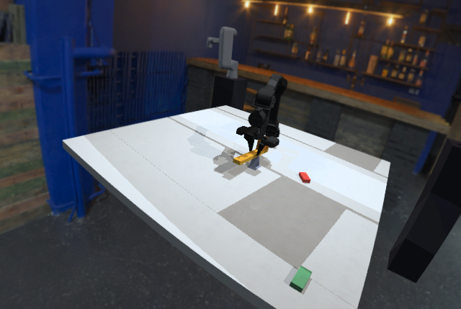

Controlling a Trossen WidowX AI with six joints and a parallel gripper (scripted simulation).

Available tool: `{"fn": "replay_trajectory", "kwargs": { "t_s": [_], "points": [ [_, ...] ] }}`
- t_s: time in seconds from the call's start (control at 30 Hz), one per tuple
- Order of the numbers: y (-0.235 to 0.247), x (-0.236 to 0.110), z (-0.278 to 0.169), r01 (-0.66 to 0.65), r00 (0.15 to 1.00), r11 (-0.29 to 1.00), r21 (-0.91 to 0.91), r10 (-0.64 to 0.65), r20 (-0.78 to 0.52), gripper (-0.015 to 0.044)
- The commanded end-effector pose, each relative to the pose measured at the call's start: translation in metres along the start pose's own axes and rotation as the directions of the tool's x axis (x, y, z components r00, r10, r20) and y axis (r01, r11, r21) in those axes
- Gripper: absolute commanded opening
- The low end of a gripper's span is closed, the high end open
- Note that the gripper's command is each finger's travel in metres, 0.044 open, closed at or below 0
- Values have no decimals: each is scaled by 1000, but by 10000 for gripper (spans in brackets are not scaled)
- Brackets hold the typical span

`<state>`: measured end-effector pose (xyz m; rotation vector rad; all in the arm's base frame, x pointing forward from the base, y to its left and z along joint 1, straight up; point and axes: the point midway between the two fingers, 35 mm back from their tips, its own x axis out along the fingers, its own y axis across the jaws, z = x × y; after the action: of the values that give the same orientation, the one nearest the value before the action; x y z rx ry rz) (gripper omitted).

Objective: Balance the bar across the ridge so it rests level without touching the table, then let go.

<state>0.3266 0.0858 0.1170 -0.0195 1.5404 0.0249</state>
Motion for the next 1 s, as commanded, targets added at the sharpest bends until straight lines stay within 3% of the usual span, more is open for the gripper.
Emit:
{"fn": "replay_trajectory", "kwargs": {
  "t_s": [0.0, 0.97],
  "points": [
    [1, 1, 0, -4, 1000, 1000, 4, 4, -1, 0],
    [1, 3, -1, -4, 1000, 1000, 4, 4, -1, 0]
  ]
}}
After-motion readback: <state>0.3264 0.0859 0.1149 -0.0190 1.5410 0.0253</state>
